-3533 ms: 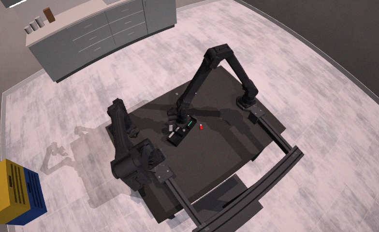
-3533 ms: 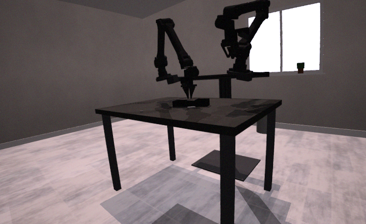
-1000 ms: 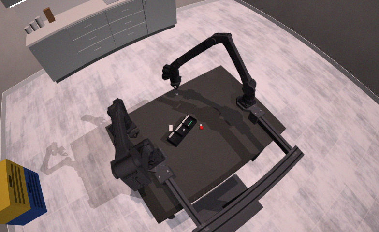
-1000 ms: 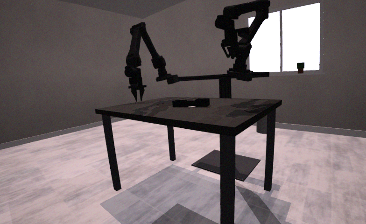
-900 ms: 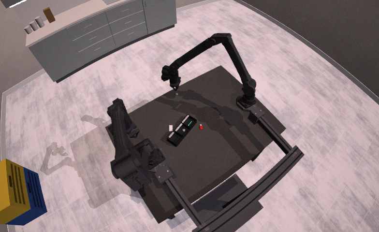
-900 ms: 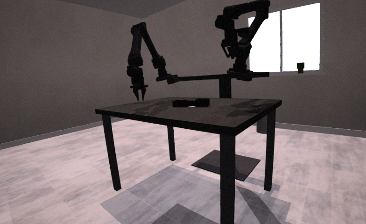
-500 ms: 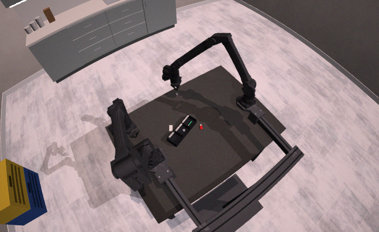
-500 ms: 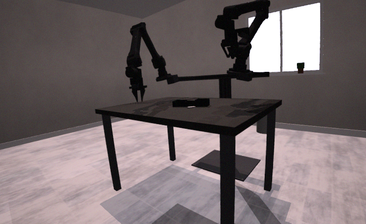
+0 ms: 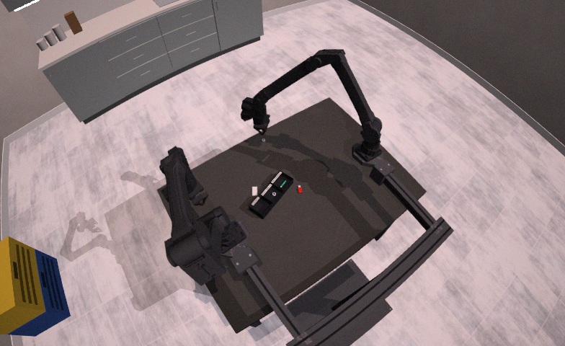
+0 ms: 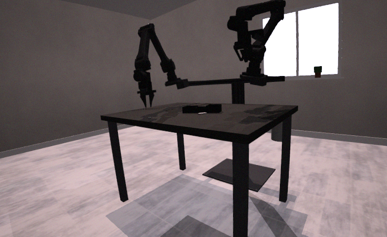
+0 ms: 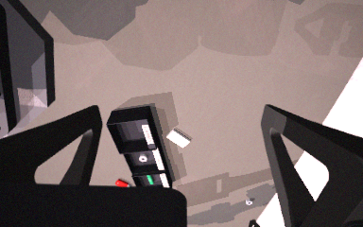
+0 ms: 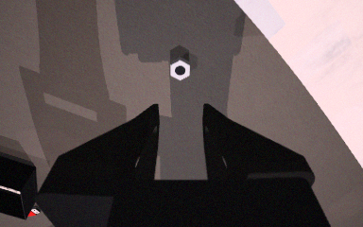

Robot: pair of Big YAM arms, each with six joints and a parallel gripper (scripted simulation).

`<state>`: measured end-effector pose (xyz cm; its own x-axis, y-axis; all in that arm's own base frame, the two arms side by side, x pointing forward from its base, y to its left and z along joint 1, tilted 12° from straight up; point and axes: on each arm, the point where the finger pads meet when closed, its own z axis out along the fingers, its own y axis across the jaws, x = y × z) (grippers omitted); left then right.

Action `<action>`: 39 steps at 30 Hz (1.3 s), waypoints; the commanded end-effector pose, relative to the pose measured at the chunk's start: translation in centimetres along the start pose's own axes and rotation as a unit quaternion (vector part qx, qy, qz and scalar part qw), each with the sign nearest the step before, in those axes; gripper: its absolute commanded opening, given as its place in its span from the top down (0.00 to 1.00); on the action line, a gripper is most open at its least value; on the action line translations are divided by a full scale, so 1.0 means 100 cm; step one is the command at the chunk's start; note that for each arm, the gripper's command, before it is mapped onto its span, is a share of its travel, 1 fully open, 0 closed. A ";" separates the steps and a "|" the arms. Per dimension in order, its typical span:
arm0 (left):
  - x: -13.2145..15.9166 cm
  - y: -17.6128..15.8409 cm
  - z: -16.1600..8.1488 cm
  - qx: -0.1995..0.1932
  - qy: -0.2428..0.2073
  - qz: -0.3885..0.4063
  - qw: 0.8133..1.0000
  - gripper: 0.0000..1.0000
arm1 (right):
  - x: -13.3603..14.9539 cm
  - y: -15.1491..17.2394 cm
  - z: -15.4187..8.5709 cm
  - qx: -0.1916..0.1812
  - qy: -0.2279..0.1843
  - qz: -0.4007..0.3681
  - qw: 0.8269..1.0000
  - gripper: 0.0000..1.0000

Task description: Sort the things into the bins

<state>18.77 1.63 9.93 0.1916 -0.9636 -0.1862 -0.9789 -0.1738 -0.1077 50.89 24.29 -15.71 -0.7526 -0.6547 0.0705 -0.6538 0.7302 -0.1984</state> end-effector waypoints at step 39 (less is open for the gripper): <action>-0.001 -0.003 -0.001 0.008 0.003 0.001 1.000 0.00 | 0.002 0.000 0.077 0.000 0.002 -0.002 1.000 0.70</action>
<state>18.77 1.63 9.93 0.1916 -0.9636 -0.1862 -0.9789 -0.1738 -0.1077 51.66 23.26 -21.70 -0.7538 -0.6542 0.0621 -0.6516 0.7318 -0.1999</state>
